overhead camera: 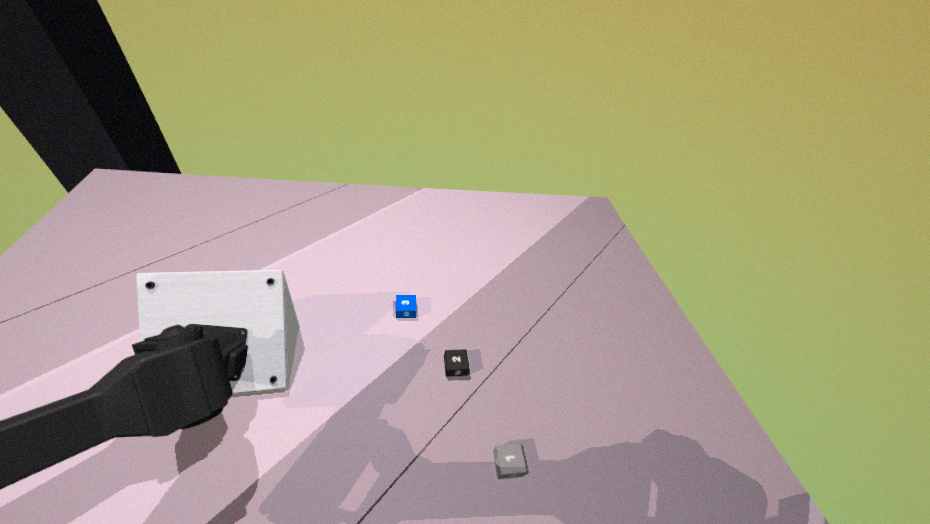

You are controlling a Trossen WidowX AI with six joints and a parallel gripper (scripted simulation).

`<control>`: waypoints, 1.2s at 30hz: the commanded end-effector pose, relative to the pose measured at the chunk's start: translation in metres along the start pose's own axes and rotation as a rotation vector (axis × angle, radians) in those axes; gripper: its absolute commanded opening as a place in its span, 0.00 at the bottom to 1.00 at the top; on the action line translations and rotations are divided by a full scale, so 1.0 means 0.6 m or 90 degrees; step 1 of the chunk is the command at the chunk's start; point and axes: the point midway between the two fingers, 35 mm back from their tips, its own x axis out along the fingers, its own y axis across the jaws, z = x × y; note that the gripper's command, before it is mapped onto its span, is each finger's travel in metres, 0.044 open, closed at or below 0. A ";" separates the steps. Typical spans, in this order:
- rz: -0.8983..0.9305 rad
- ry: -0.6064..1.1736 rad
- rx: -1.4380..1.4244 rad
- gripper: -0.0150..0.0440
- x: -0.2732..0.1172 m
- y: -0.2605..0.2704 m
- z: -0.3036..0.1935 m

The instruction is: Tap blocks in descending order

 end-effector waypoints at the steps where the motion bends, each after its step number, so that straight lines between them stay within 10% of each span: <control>1: -0.035 0.086 -0.127 0.93 0.040 -0.001 -0.117; 22: -0.226 0.529 -0.785 0.93 0.035 -0.221 -0.616; 36: -0.418 0.799 -1.274 0.93 -0.097 -0.458 -0.736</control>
